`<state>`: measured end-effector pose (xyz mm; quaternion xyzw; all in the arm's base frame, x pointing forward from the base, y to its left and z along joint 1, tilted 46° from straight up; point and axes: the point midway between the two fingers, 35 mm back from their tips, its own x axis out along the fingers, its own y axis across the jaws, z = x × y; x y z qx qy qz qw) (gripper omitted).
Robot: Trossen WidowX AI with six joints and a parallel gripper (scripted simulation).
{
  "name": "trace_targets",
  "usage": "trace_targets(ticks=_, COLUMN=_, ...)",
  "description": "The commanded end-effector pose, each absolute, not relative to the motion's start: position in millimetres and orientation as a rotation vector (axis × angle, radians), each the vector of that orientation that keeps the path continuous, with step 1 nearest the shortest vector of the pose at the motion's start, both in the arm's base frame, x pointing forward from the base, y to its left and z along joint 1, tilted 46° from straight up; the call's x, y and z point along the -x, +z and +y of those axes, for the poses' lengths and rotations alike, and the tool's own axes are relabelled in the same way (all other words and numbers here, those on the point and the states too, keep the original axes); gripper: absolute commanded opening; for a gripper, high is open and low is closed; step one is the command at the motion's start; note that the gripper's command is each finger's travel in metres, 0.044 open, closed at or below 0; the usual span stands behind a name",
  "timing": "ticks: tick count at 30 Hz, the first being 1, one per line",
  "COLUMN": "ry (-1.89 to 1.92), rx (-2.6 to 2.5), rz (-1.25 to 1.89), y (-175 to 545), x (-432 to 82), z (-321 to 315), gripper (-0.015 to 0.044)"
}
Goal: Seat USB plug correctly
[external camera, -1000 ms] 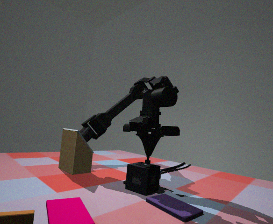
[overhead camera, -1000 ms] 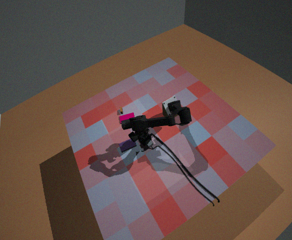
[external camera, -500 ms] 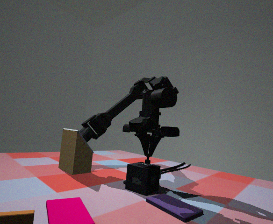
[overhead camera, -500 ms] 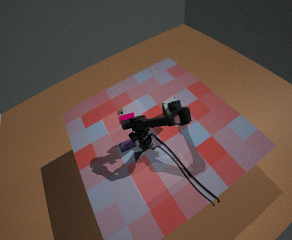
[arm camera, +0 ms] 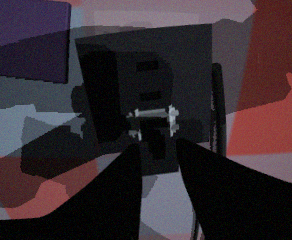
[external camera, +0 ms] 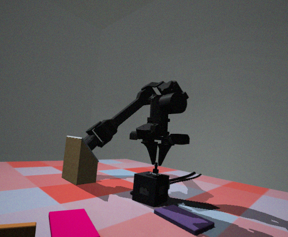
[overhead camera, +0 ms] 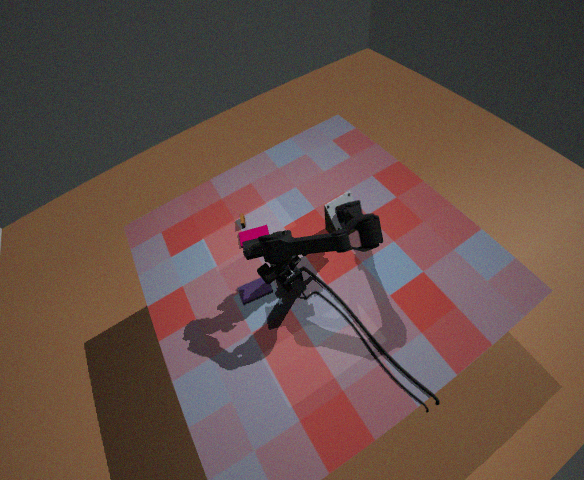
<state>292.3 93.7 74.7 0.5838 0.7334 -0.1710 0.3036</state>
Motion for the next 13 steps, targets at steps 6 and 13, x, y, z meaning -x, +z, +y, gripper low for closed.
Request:
trace_targets(ticks=6, ry=-0.453, rx=-1.547, rz=1.943, y=77.5, x=-292.8, z=90.8, gripper=0.0095)
trace_targets(ticks=13, ry=-0.453, rx=-1.547, rz=1.943, y=82.3, x=-293.6, z=85.8, gripper=0.0095)
